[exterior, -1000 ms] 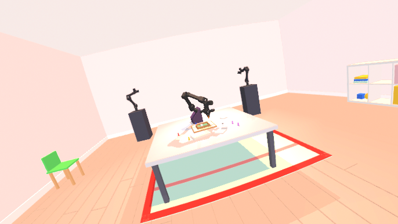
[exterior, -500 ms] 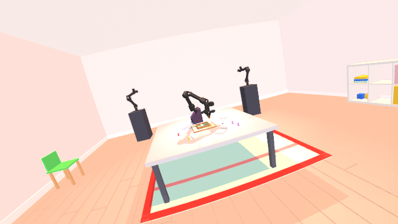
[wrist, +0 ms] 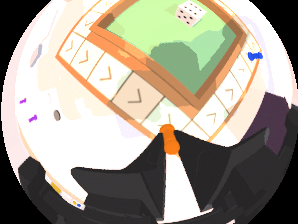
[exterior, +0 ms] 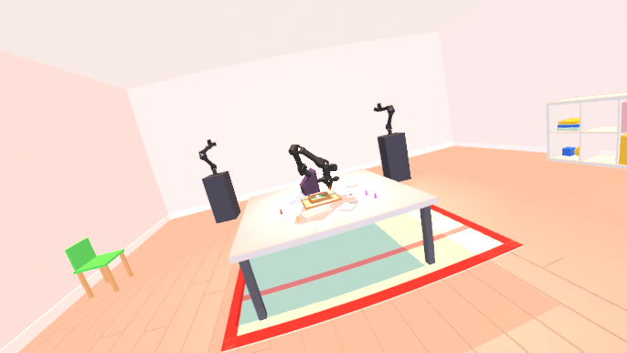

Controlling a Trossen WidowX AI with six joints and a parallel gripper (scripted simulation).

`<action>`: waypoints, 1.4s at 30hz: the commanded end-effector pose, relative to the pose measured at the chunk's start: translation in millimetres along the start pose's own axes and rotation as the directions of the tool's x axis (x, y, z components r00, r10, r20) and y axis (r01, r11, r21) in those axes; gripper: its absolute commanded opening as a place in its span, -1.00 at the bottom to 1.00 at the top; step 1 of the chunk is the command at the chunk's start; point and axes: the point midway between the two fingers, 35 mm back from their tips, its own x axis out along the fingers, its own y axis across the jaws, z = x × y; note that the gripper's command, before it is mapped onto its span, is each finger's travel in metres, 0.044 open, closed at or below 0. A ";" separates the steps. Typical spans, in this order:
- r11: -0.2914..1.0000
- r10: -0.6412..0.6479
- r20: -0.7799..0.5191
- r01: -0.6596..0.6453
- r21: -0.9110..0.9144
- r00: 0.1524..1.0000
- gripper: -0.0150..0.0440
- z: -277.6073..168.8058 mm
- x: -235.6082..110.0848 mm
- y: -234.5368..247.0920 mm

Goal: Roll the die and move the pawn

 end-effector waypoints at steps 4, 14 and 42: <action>1.000 -0.005 0.006 0.005 -0.010 1.000 -0.49 -0.6 10.5 -2.5; 1.000 -0.005 0.007 0.005 -0.010 1.000 -0.49 -0.4 24.5 -2.7; 0.957 -0.005 0.004 0.006 -0.291 1.000 1.00 23.3 -70.5 -41.7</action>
